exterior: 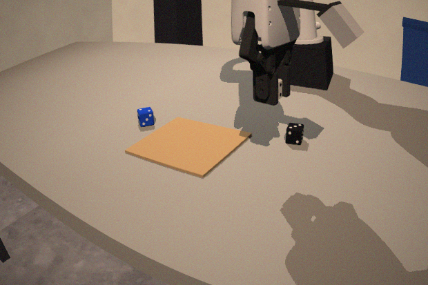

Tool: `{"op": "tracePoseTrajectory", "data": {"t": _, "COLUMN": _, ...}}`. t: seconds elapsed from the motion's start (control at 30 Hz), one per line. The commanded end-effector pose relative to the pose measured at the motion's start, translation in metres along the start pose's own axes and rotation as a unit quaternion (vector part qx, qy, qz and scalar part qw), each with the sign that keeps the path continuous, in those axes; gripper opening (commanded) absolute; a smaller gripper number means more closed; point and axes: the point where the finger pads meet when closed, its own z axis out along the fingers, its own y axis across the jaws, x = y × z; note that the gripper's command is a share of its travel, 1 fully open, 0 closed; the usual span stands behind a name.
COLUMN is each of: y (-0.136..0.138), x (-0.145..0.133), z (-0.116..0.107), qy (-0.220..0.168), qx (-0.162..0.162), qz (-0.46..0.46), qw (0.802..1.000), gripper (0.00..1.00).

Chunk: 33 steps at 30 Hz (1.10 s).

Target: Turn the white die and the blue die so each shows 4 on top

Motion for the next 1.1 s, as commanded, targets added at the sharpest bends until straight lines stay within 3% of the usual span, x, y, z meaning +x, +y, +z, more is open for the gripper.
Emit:
{"op": "tracePoseTrajectory", "data": {"t": 0.0, "y": 0.001, "x": 0.0, "z": -0.003, "qy": 0.0, "qx": -0.001, "qz": 0.0, "qw": 1.0, "gripper": 0.21}}
{"op": "tracePoseTrajectory", "data": {"t": 0.2, "y": 0.001, "x": 0.001, "z": -0.002, "qy": 0.0, "qx": -0.001, "qz": 0.007, "qw": 1.0, "gripper": 0.21}}
{"op": "tracePoseTrajectory", "data": {"t": 0.4, "y": 0.003, "x": 0.006, "z": 0.009, "qy": 0.001, "qx": -0.001, "qz": 0.093, "qw": 0.996, "gripper": 0.21}}
{"op": "tracePoseTrajectory", "data": {"t": 0.63, "y": 0.003, "x": 0.006, "z": 0.009, "qy": 0.005, "qx": 0.0, "qz": 0.094, "qw": 0.996, "gripper": 0.21}}
{"op": "tracePoseTrajectory", "data": {"t": 1.07, "y": 0.002, "x": 0.006, "z": 0.008, "qy": 0.101, "qx": -0.008, "qz": 0.093, "qw": 0.99, "gripper": 0.21}}
